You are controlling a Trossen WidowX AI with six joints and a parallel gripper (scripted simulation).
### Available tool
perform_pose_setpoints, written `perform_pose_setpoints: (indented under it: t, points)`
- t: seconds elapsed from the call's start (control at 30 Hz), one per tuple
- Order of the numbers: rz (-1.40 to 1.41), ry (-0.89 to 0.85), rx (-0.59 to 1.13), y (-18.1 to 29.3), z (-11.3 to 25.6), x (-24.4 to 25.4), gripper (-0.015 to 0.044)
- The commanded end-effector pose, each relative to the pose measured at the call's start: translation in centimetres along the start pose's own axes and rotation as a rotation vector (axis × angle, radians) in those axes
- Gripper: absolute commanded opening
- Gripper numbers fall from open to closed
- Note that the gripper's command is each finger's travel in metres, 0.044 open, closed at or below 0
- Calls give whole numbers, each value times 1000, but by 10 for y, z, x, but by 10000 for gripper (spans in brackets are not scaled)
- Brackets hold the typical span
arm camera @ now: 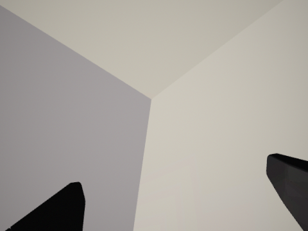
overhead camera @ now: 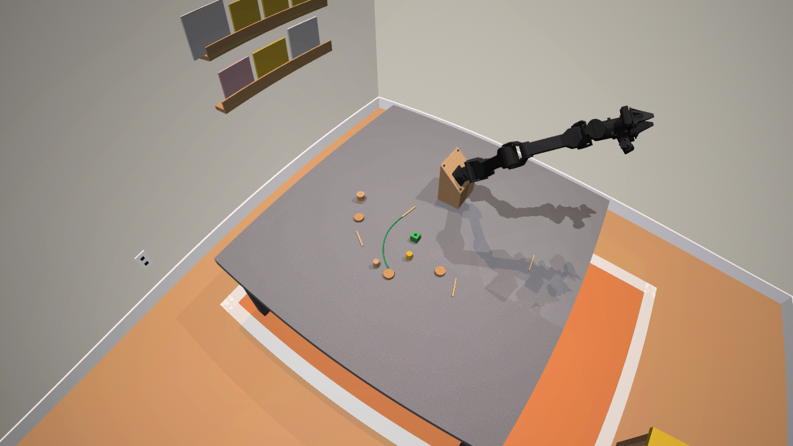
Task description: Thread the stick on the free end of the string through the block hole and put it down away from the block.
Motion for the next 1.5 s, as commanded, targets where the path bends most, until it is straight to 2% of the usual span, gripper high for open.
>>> perform_pose_setpoints:
  t: [0.0, 0.17, 0.4, 0.6, 0.8, 1.13, 1.47]
  points:
    - [0, 0, 0, 0, 0, 0, 426]
    - [83, 34, -1, 1, -2, -15, 440]
    - [491, 212, -3, -15, -3, -90, 440]
    - [836, 390, 1, -53, 5, -152, 440]
    - [1155, 590, 12, -111, 25, -201, 440]
    - [1601, 983, 53, -233, 88, -243, 440]
    - [1864, 1456, 126, -358, 189, -224, 440]
Point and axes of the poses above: the point midway between the two fingers, 35 mm back from their tips, its own z axis back along the fingers, its own x axis across the jaws, y = z × x, the point moved 2 cm from there along z, back along the fingers, and after that the axes turned 7 degrees about -z, right-handed, at the moved point
